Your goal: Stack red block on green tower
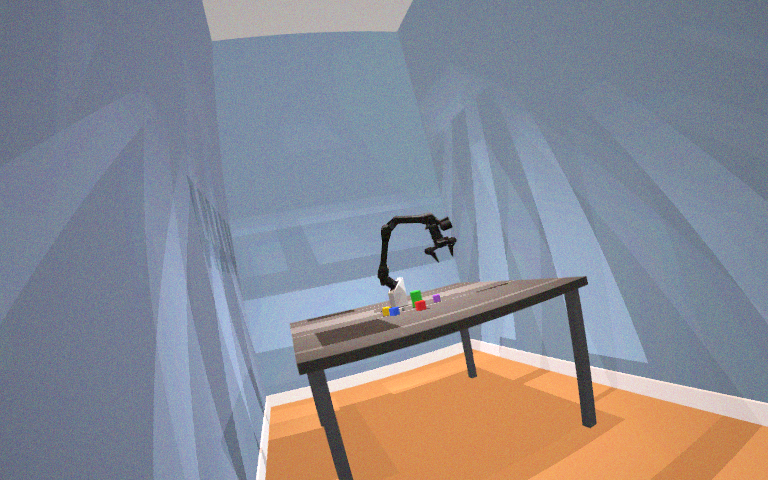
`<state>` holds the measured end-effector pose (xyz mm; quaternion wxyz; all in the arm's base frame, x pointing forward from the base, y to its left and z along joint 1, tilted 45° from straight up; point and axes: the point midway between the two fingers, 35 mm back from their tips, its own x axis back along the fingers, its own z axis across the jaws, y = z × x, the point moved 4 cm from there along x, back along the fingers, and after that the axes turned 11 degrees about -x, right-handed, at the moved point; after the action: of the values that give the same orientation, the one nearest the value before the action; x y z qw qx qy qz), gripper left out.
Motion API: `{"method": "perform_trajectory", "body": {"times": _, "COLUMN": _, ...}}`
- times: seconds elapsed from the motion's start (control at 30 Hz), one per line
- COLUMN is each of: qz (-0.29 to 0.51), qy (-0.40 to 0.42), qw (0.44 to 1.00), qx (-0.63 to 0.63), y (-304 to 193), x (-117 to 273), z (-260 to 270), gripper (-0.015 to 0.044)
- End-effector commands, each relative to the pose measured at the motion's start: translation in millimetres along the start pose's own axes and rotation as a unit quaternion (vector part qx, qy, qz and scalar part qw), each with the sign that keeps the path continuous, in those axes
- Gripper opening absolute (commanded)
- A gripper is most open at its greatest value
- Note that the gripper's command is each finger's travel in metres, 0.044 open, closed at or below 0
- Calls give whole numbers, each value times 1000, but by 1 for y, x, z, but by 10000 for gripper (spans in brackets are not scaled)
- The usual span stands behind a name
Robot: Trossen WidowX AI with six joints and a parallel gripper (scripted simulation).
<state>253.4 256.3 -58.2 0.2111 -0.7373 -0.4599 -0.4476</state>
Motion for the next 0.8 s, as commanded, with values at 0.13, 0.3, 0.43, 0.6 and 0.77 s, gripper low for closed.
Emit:
{"method": "perform_trajectory", "body": {"times": 0.13, "qz": -29, "qy": 0, "qw": 999, "qx": 15, "y": 79, "x": 3, "z": -33, "gripper": 440}}
{"method": "perform_trajectory", "body": {"times": 0.3, "qz": -48, "qy": -9, "qw": 999, "qx": 22, "y": 128, "x": 1, "z": -63, "gripper": 440}}
{"method": "perform_trajectory", "body": {"times": 0.43, "qz": -61, "qy": -24, "qw": 997, "qx": 28, "y": 163, "x": -3, "z": -91, "gripper": 440}}
{"method": "perform_trajectory", "body": {"times": 0.6, "qz": -74, "qy": -49, "qw": 995, "qx": 34, "y": 203, "x": -9, "z": -132, "gripper": 440}}
{"method": "perform_trajectory", "body": {"times": 0.77, "qz": -82, "qy": -82, "qw": 992, "qx": 40, "y": 236, "x": -16, "z": -179, "gripper": 440}}
